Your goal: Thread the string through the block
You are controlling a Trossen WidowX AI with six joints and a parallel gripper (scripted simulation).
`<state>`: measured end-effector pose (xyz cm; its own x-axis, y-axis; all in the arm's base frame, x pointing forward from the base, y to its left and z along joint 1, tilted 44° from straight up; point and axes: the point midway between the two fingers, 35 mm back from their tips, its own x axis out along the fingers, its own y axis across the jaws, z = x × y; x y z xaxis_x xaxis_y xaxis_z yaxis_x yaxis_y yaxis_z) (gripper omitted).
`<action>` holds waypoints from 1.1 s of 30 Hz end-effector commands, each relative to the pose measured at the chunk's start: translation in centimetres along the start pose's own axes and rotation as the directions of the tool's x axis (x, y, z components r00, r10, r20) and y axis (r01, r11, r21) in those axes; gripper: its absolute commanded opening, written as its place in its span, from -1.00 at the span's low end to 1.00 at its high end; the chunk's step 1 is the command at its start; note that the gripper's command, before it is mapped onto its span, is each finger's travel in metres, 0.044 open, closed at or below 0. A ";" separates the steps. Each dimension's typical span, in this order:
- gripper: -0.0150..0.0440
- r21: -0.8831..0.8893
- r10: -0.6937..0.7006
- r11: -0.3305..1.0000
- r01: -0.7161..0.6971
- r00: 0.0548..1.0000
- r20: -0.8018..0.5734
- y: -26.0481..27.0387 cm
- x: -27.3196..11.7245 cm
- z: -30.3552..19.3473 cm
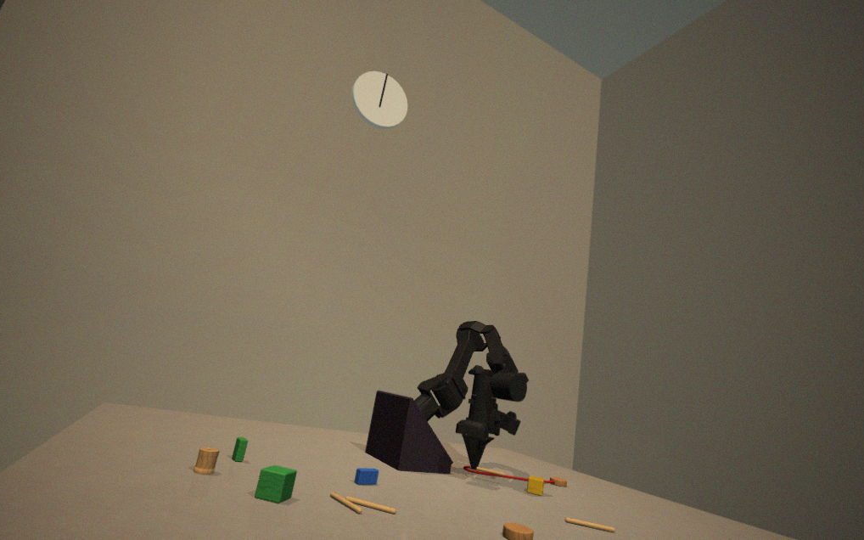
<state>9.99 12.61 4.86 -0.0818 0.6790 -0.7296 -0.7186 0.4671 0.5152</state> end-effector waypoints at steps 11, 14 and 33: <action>-0.49 0.005 0.008 1.000 -0.008 1.000 -0.002 -0.3 0.7 0.6; -0.49 0.005 0.008 1.000 -0.008 1.000 -0.002 -0.3 0.6 0.9; -0.49 0.004 0.007 1.000 -0.007 1.000 -0.002 -0.4 0.6 3.4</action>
<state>12.17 14.48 5.63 -0.0882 0.6853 -0.7229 -0.7161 0.4608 0.5243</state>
